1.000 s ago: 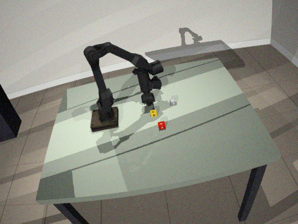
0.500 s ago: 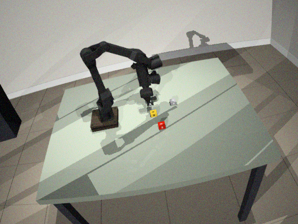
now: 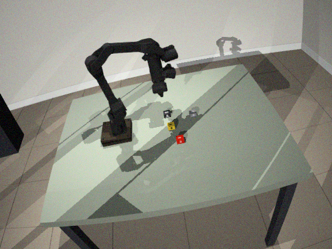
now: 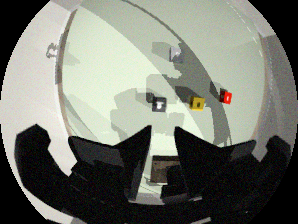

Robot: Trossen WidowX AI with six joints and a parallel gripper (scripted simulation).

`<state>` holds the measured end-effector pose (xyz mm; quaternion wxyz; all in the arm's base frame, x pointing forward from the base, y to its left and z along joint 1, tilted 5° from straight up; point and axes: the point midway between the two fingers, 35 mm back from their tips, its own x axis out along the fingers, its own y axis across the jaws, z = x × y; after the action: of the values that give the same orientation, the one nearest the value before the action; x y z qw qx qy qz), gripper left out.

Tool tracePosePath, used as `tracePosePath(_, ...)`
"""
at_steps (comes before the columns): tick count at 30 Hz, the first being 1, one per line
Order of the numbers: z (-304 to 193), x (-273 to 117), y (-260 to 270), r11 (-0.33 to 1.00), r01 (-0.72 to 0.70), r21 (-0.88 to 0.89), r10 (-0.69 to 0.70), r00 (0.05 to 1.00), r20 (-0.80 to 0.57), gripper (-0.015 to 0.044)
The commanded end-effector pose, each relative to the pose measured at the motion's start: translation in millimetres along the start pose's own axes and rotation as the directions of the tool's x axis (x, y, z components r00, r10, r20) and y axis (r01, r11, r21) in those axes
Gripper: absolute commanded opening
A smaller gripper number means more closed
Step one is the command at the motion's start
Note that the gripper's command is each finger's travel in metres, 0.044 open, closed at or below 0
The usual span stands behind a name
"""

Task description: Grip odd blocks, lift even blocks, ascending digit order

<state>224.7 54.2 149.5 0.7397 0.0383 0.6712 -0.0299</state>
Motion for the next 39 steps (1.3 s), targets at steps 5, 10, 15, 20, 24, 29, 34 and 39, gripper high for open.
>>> tracePosePath(5,2,-4,-2,1.000,0.003,0.003,-0.003,1.000,0.008,0.0120)
tracePosePath(10,13,-4,-46,1.000,0.008,0.003,-0.008,1.000,0.007,0.0120)
tracePosePath(15,15,-5,-98,1.000,0.013,0.002,-0.013,1.000,0.009,0.0120)
tracePosePath(20,15,-3,-105,1.000,0.014,0.002,-0.014,1.000,0.009,0.0146)
tracePosePath(24,18,43,-106,1.000,0.013,0.002,-0.013,1.000,0.010,0.0251)
tracePosePath(29,15,76,-106,1.000,0.013,0.002,-0.013,1.000,0.009,0.0383)
tracePosePath(34,15,78,-106,1.000,0.013,0.002,-0.013,1.000,0.009,0.0400)
tracePosePath(39,15,86,-106,1.000,0.013,0.002,-0.013,1.000,0.009,0.0400)
